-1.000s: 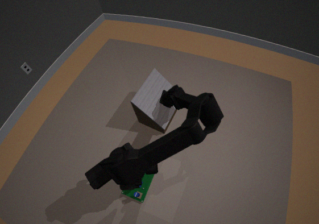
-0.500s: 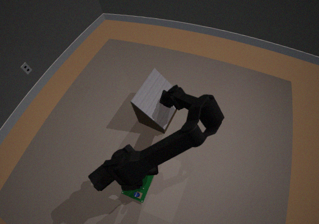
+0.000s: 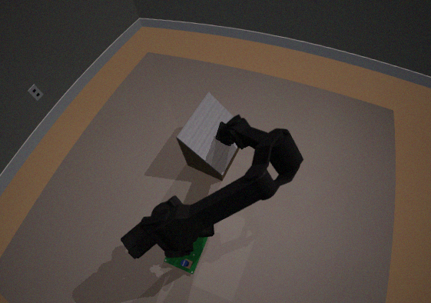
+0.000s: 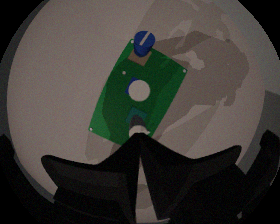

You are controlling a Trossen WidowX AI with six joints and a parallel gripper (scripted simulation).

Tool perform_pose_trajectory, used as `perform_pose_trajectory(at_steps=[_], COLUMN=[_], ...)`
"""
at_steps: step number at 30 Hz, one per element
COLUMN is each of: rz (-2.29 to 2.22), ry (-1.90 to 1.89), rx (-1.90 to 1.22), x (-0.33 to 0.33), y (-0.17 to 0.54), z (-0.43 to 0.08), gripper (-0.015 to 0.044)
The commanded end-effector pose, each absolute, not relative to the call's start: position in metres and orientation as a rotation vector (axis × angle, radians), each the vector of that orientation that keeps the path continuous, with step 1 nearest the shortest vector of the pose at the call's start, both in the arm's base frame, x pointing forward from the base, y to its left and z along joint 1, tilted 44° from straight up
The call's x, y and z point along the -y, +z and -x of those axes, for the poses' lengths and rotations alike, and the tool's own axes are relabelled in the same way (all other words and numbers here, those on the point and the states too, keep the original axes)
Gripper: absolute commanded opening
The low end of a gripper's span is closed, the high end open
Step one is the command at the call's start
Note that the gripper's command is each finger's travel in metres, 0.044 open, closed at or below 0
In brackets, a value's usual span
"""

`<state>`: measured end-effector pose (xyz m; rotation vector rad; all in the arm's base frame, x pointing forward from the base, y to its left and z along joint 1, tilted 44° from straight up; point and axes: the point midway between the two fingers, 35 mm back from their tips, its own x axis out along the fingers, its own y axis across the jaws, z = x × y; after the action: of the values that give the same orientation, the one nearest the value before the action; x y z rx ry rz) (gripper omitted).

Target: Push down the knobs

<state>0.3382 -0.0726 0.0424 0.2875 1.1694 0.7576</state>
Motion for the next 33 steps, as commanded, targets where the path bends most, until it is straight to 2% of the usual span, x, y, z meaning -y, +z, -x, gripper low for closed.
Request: perform_pose_trajectory(at_steps=[1, 33], rz=[-0.294, -0.294], ry=[0.756, 0.756], rx=[-1.168, -1.168], x=[0.0714, 0.0688], y=[0.0416, 0.0389], z=[-0.3388, -0.3395], gripper=[0.0, 0.0])
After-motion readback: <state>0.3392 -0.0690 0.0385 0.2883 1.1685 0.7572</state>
